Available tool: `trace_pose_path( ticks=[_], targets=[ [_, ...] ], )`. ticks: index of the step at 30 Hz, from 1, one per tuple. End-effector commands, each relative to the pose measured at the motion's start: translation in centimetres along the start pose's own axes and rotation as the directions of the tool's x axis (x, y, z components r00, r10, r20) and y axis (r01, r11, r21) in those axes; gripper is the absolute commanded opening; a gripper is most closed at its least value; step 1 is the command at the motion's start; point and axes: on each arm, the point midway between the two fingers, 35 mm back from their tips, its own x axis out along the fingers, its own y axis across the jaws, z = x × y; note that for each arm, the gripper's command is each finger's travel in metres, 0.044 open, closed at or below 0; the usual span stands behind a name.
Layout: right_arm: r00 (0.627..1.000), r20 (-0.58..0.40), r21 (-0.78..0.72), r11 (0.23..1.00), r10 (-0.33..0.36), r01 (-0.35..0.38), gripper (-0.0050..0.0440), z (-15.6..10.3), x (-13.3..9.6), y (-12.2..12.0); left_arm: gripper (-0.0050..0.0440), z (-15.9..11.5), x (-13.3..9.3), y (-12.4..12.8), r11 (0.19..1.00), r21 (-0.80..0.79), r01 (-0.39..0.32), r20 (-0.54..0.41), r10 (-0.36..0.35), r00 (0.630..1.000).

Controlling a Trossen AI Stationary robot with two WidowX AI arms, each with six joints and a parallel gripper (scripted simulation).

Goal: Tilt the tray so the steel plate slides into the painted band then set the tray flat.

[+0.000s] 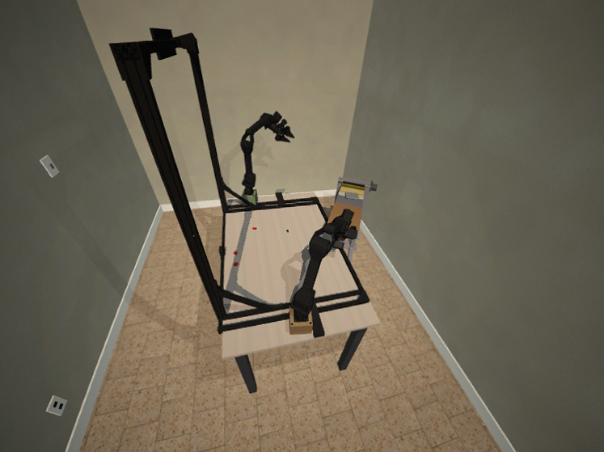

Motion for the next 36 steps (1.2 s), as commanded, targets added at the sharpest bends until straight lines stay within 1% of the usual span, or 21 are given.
trace_pose_path(
  ticks=[1,17,20,21,22,25,30,36],
  targets=[
    [0.997,0.003,-0.002,0.997,0.075,-0.075,0.0000,0.0,-1.9,2.6,0.0440,0.0,0.0,0.0,1.000,0.000,0.002,0.001,-0.002,1.000],
    [0.996,0.003,-0.002,0.996,0.091,-0.091,0.0000,0.0,-2.5,3.4,0.0440,0.0,0.0,0.0,1.000,0.000,0.002,0.001,-0.002,1.000],
    [0.995,0.003,-0.002,0.995,0.096,-0.096,0.0000,0.0,-1.2,1.9,0.0440,0.0,0.0,0.0,1.000,0.000,0.002,0.001,-0.002,1.000],
    [0.996,0.003,-0.002,0.996,0.089,-0.089,0.0000,0.1,-0.1,0.6,0.0440,0.0,0.0,0.0,1.000,0.000,0.002,0.001,-0.002,1.000],
    [0.998,0.003,-0.002,0.998,0.063,-0.063,0.0000,0.1,1.0,-0.6,0.0440,0.0,0.0,0.0,1.000,0.000,0.002,0.001,-0.002,1.000],
    [0.999,0.004,-0.002,0.999,0.038,-0.038,0.0000,0.1,4.5,-4.2,0.0440,0.0,0.0,0.0,1.000,0.000,0.002,0.001,-0.002,1.000],
    [1.000,0.004,-0.002,1.000,-0.023,0.023,0.0000,0.1,4.2,-3.9,0.0440,0.0,0.0,0.0,1.000,0.000,0.002,0.001,-0.002,1.000],
    [1.000,0.004,-0.002,1.000,-0.016,0.016,0.0000,0.1,3.4,-3.1,0.0440,0.0,0.0,0.0,1.000,0.000,0.002,0.001,-0.002,1.000]
  ],
)
